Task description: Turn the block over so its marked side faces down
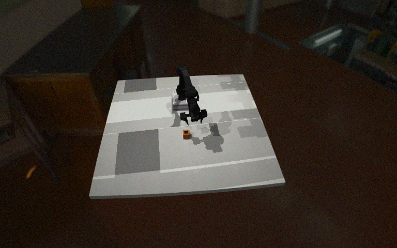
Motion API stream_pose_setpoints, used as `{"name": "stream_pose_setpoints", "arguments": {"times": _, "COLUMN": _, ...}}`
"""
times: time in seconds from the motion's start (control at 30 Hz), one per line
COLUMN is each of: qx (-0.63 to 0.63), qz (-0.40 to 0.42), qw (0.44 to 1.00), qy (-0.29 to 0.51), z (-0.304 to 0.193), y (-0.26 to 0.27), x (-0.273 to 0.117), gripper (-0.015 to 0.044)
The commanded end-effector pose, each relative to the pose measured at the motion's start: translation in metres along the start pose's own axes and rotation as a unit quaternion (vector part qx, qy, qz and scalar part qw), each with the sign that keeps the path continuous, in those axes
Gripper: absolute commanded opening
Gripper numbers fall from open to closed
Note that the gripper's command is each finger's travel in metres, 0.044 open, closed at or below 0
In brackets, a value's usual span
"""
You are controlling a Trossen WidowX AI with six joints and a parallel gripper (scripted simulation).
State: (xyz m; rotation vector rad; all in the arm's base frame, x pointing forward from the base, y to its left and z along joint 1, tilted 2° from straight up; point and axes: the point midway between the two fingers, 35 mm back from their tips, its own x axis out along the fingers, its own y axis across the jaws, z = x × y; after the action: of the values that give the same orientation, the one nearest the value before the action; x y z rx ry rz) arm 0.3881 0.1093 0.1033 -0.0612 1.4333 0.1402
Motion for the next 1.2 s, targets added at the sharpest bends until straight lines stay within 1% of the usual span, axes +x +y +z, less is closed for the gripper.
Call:
{"name": "stream_pose_setpoints", "arguments": {"times": 0.0, "qx": 0.016, "qz": -0.033, "qw": 0.998, "qy": 0.053, "z": -0.012, "y": -0.045, "x": 0.021, "gripper": 0.044}}
{"name": "stream_pose_setpoints", "arguments": {"times": 0.1, "qx": 0.023, "qz": -0.039, "qw": 0.997, "qy": 0.065, "z": -0.017, "y": -0.057, "x": 0.025, "gripper": 0.044}}
{"name": "stream_pose_setpoints", "arguments": {"times": 0.27, "qx": 0.023, "qz": -0.039, "qw": 0.997, "qy": 0.066, "z": -0.019, "y": -0.059, "x": 0.028, "gripper": 0.044}}
{"name": "stream_pose_setpoints", "arguments": {"times": 0.37, "qx": 0.023, "qz": -0.039, "qw": 0.997, "qy": 0.066, "z": -0.023, "y": -0.061, "x": 0.057, "gripper": 0.044}}
{"name": "stream_pose_setpoints", "arguments": {"times": 0.4, "qx": 0.023, "qz": -0.039, "qw": 0.997, "qy": 0.066, "z": -0.024, "y": -0.062, "x": 0.059, "gripper": 0.044}}
{"name": "stream_pose_setpoints", "arguments": {"times": 0.57, "qx": 0.023, "qz": -0.039, "qw": 0.997, "qy": 0.066, "z": -0.024, "y": -0.062, "x": 0.061, "gripper": 0.044}}
{"name": "stream_pose_setpoints", "arguments": {"times": 0.67, "qx": 0.023, "qz": -0.039, "qw": 0.997, "qy": 0.066, "z": -0.026, "y": -0.064, "x": 0.073, "gripper": 0.044}}
{"name": "stream_pose_setpoints", "arguments": {"times": 1.17, "qx": 0.023, "qz": -0.039, "qw": 0.997, "qy": 0.066, "z": -0.029, "y": -0.065, "x": 0.091, "gripper": 0.044}}
